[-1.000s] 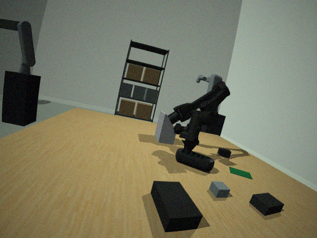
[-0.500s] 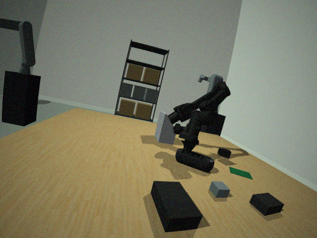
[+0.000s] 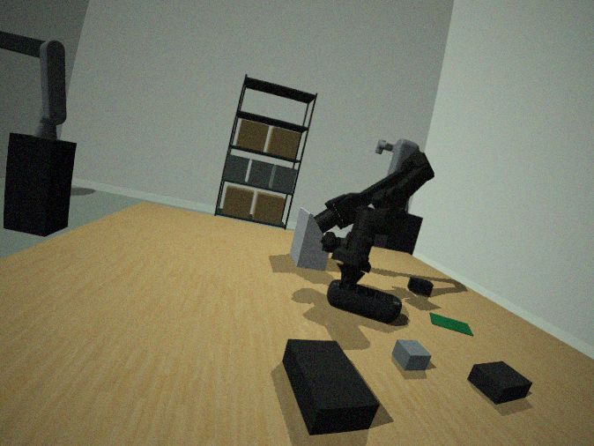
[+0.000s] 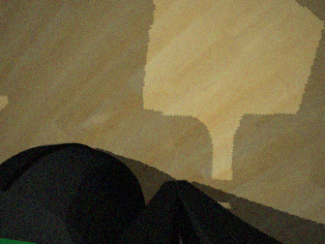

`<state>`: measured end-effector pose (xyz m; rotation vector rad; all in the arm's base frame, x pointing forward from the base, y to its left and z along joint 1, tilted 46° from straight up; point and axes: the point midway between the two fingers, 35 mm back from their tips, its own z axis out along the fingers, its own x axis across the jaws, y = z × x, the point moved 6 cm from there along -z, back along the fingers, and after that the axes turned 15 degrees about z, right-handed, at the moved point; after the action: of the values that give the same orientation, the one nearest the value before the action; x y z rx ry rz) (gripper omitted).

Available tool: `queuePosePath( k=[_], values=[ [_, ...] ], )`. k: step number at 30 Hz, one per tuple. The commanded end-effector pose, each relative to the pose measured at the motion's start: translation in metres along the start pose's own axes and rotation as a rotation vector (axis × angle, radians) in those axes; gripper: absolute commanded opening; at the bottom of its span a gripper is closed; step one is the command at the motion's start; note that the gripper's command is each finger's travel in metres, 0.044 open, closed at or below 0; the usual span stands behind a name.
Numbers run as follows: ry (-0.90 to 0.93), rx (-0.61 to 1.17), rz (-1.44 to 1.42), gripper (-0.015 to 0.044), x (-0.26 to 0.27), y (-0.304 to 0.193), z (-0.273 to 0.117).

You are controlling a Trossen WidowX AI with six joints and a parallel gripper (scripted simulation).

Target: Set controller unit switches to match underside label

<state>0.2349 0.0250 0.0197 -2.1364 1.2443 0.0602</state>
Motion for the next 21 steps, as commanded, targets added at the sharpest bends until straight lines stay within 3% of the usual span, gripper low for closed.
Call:
queuePosePath(
  k=[1,21],
  values=[
    [0.013,0.003,-0.009,0.0000,0.008,-0.004,0.002],
    [0.014,0.003,-0.010,0.0000,0.027,-0.011,0.007]
  ],
)
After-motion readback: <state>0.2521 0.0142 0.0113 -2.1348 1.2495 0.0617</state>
